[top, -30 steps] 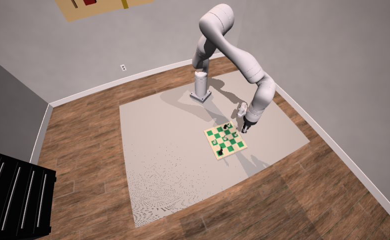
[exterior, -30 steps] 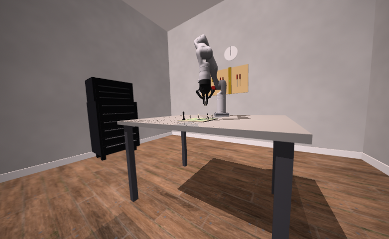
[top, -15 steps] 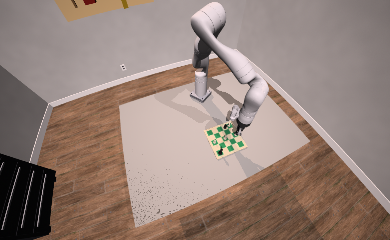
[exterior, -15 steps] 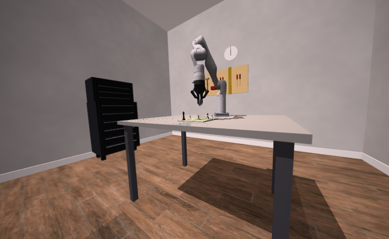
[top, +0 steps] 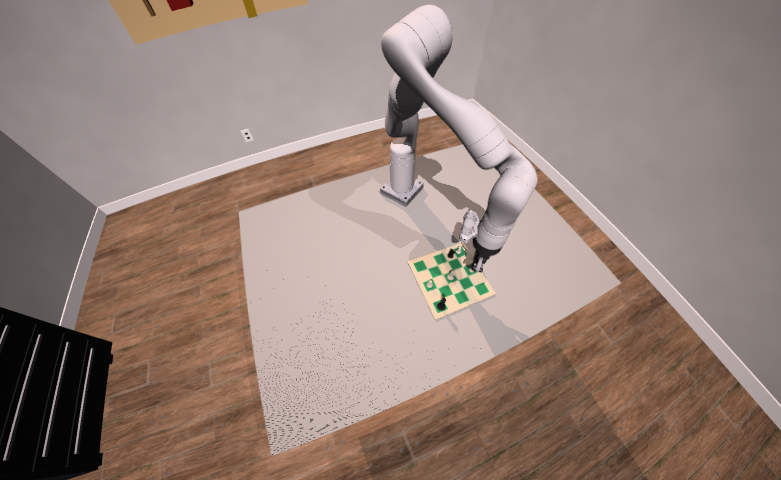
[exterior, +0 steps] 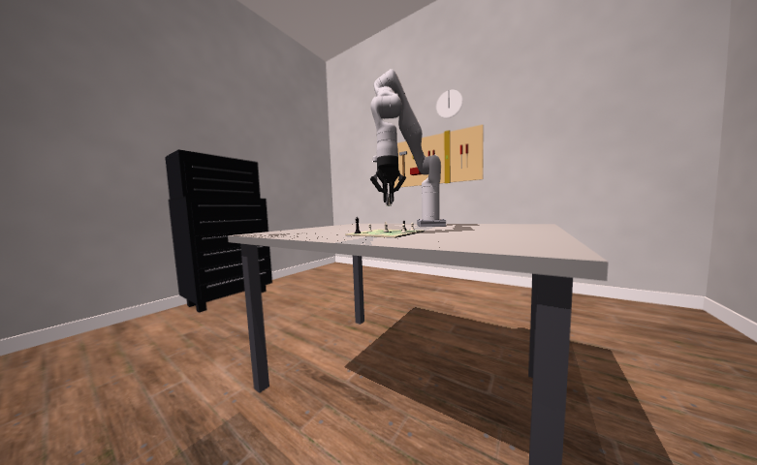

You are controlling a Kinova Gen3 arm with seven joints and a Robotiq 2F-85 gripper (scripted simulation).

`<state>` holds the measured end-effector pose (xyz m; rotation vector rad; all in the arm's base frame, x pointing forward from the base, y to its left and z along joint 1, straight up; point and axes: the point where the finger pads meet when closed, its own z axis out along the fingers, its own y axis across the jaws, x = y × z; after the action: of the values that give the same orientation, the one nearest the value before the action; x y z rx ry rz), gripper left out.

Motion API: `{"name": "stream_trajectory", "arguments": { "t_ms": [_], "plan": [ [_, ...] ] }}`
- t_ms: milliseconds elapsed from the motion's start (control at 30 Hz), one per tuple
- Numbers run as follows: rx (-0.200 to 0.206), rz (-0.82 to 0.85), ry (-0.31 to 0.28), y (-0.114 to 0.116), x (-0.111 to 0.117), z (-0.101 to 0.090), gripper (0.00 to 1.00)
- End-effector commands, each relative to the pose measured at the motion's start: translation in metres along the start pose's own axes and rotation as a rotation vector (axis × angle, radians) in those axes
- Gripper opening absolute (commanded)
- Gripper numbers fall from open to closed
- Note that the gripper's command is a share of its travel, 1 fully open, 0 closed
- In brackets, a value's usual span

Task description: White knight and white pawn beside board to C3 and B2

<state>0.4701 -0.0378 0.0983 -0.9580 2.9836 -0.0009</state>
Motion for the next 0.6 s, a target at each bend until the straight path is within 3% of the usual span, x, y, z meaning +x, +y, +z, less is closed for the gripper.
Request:
{"name": "stream_trajectory", "arguments": {
  "t_ms": [0, 233, 567],
  "plan": [
    [-0.002, -0.003, 0.001, 0.000, 0.000, 0.004, 0.00],
    [-0.002, -0.003, 0.001, 0.000, 0.000, 0.018, 0.00],
    [-0.002, -0.003, 0.001, -0.002, 0.001, 0.064, 0.00]
  ]
}}
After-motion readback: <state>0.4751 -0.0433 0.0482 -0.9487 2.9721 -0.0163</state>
